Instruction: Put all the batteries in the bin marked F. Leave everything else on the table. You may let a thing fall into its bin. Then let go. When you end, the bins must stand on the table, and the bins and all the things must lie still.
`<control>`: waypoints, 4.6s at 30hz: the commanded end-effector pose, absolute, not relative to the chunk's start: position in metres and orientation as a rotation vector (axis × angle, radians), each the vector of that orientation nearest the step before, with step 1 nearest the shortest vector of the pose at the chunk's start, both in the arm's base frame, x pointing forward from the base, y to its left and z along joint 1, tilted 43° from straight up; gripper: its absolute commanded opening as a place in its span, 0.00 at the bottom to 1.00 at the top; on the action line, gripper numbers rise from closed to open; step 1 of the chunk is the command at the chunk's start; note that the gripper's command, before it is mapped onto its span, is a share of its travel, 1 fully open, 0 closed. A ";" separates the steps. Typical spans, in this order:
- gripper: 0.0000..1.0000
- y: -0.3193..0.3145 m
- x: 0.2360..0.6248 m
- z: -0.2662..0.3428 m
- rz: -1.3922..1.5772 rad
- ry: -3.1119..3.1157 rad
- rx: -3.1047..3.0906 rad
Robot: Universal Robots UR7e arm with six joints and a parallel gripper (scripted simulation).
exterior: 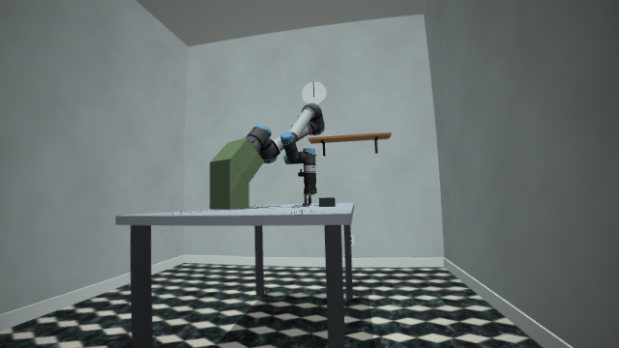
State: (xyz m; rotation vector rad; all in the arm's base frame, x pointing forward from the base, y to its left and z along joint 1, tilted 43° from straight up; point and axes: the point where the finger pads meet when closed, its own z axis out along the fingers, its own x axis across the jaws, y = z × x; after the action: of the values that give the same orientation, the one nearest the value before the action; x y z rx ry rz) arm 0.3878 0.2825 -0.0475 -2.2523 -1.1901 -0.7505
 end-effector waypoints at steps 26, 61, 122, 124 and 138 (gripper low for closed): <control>0.31 0.287 0.389 -0.053 -0.752 -1.190 -2.253; 0.31 0.262 0.379 -0.024 -0.752 -1.190 -2.253; 0.31 0.161 0.466 -0.046 -0.752 -1.190 -2.253; 0.31 0.160 0.466 -0.047 -0.752 -1.190 -2.253; 0.31 0.111 0.521 -0.071 -0.596 -0.702 -2.382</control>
State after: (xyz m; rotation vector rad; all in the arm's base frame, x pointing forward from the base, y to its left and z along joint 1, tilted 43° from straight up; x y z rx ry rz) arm 0.5021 0.1254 -0.0625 -2.3552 -0.8316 -0.6430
